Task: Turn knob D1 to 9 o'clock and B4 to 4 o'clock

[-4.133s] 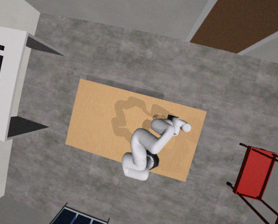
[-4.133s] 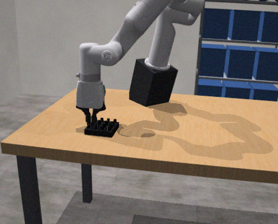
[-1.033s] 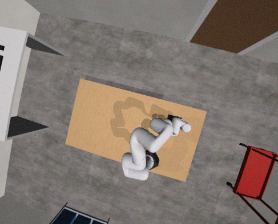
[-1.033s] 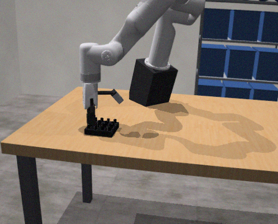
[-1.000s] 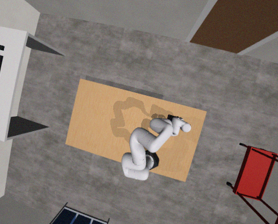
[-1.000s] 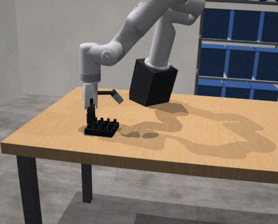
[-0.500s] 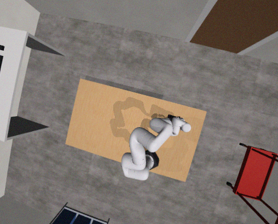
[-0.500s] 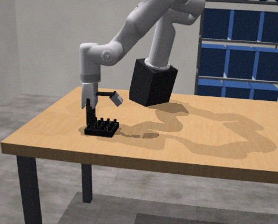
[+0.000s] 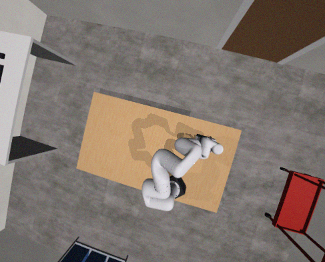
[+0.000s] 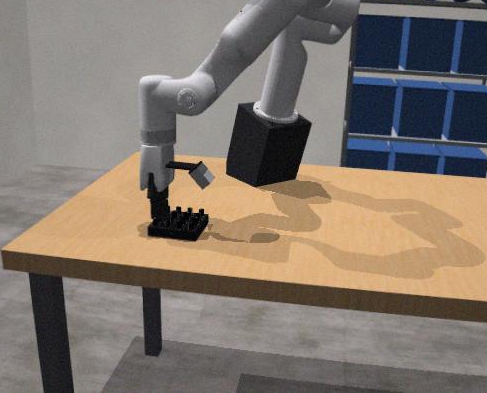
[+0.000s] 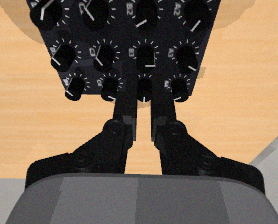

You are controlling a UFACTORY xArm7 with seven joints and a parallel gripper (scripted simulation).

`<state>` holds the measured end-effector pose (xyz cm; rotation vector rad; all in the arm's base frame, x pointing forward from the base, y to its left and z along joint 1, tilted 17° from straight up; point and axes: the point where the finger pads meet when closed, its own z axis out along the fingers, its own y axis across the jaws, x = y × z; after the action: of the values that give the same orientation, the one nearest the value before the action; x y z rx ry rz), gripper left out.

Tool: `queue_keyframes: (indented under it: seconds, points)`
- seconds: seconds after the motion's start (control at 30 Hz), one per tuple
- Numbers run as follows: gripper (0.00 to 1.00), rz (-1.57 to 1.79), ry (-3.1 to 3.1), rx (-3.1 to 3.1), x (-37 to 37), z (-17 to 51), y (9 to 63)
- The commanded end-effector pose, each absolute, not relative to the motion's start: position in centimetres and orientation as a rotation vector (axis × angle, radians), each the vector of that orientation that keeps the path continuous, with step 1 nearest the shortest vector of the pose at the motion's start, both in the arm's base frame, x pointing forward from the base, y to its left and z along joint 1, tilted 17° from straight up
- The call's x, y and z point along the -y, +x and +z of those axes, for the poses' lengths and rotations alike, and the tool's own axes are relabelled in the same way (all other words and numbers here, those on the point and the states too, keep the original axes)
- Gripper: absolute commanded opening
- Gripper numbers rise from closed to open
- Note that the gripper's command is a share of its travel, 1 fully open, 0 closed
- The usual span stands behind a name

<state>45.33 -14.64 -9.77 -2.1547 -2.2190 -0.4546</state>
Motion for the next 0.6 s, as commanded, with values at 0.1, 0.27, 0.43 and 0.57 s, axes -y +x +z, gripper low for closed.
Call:
queue_keyframes:
  seconds: [0.1, 0.27, 0.43, 0.57]
  points:
    - [0.08, -0.455, -2.18, 2.194, 14.79, -9.64, 45.41]
    - [0.08, -0.454, -2.19, 2.182, 14.79, -9.64, 45.41]
    - [0.08, -0.454, -2.192, 2.179, 14.79, -9.64, 45.41]
    - [0.08, -0.454, -2.192, 2.179, 14.79, -9.64, 45.41]
